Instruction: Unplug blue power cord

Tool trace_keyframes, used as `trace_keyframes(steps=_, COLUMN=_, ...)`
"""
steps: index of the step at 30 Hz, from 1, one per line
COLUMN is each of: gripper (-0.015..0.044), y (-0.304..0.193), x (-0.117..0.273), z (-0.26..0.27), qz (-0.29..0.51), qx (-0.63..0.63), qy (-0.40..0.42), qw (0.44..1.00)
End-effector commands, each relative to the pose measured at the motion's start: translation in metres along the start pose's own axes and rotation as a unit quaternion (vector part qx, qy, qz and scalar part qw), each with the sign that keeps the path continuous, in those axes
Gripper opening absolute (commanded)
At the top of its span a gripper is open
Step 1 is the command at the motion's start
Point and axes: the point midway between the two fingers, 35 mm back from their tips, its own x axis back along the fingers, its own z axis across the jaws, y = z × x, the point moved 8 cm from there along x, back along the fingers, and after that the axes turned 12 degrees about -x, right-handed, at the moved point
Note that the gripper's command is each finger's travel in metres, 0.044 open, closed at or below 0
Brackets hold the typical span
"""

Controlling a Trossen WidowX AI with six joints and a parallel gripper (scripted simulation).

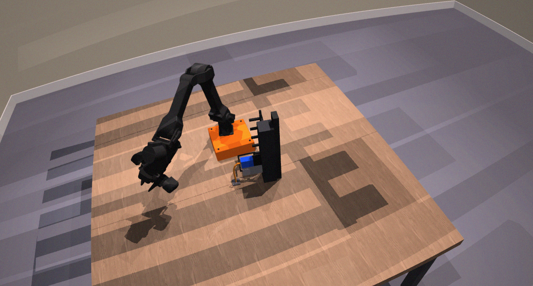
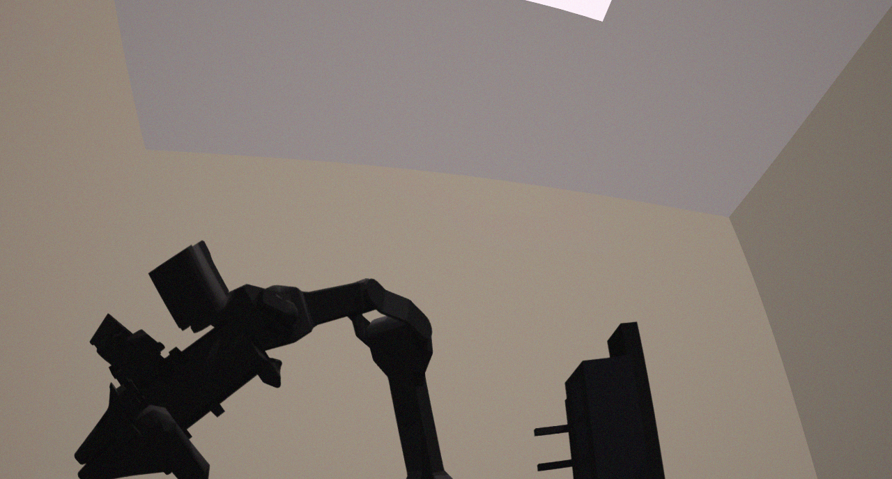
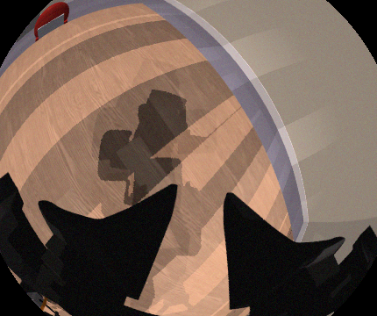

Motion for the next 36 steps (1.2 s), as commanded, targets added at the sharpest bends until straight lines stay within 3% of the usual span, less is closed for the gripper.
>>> trace_keyframes(steps=1, gripper=0.016, y=-0.022, x=0.041, z=0.042, qz=0.054, qx=-0.113, qy=0.078, qw=0.989)
trace_keyframes(steps=12, gripper=0.016, y=-0.077, x=0.119, z=0.094, qz=0.217, qx=-0.296, qy=0.122, qw=0.922)
trace_keyframes(steps=22, gripper=0.016, y=-0.137, x=0.189, z=0.107, qz=0.362, qx=-0.432, qy=0.034, qw=0.825)
trace_keyframes(steps=36, gripper=0.016, y=-0.143, x=0.197, z=0.108, qz=0.374, qx=-0.444, qy=0.019, qw=0.814)
